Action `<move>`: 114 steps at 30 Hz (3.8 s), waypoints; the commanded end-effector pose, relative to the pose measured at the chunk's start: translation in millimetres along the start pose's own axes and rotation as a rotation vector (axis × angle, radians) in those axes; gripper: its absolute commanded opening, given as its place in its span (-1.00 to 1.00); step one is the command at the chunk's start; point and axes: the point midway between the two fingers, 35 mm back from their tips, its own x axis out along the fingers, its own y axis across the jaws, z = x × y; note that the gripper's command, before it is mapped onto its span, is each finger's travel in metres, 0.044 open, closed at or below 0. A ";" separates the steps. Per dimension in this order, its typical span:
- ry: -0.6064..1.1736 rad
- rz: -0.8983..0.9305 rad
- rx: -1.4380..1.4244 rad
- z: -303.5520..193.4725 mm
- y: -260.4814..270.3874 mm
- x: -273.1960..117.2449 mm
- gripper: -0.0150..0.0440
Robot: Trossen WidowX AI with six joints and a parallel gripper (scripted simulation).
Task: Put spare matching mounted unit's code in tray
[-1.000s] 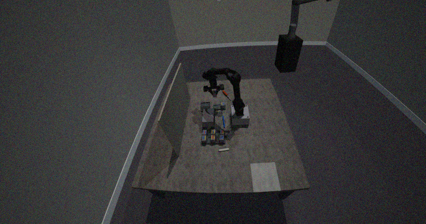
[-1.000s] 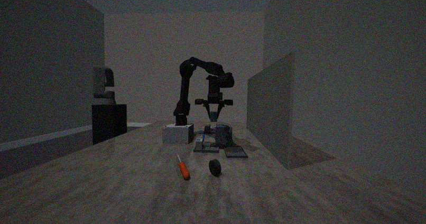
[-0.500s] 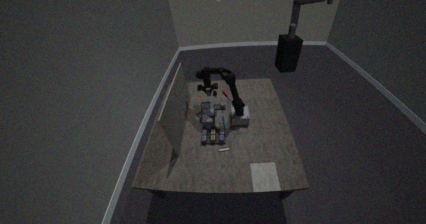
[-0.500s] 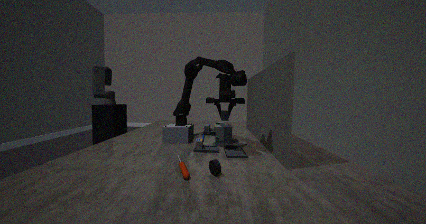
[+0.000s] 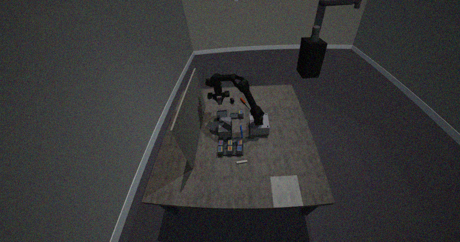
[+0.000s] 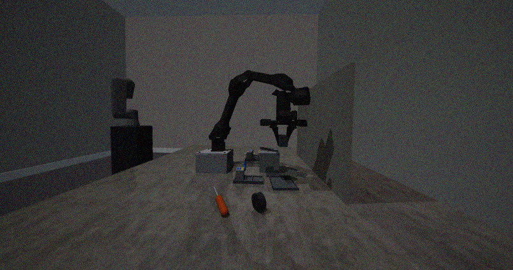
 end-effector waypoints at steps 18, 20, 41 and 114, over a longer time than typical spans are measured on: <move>0.002 0.003 0.008 3.1 7.3 19.9 -0.49; 0.002 0.003 0.008 3.3 7.6 22.1 -0.49; 0.002 0.004 0.008 4.8 10.0 44.9 -0.49; 0.002 0.003 0.008 2.7 8.2 122.3 -0.49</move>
